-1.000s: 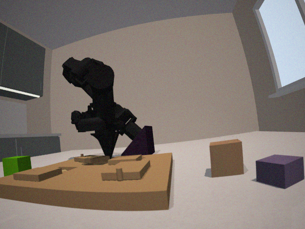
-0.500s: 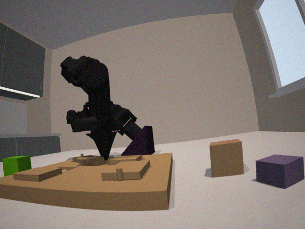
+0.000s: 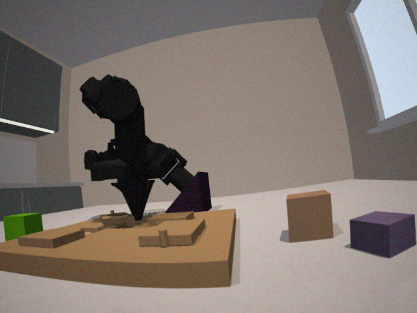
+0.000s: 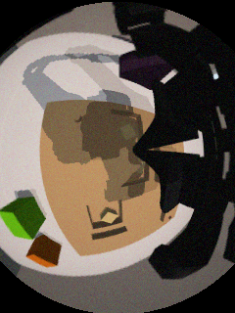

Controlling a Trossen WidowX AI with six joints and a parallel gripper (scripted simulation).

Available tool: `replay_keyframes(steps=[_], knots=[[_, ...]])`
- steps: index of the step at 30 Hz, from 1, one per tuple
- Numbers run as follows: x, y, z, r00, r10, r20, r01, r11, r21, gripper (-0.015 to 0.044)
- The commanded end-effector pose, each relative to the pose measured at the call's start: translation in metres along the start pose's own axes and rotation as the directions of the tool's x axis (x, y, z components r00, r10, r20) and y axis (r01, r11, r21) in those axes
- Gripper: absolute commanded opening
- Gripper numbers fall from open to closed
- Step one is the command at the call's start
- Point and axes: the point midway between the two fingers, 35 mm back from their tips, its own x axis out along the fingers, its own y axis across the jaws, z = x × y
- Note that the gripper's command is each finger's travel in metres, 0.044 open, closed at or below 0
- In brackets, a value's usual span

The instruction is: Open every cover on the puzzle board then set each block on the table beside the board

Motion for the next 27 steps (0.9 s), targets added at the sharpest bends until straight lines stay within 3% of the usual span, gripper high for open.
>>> replay_keyframes(steps=[1, 27], knots=[[-0.001, 0.007, 0.004, 1.0, 0.003, 0.003, -0.003, 1.0, 0.001, 0.0], [-0.001, 0.027, 0.022, 1.0, 0.004, 0.004, -0.004, 1.0, 0.002, 0.0]])
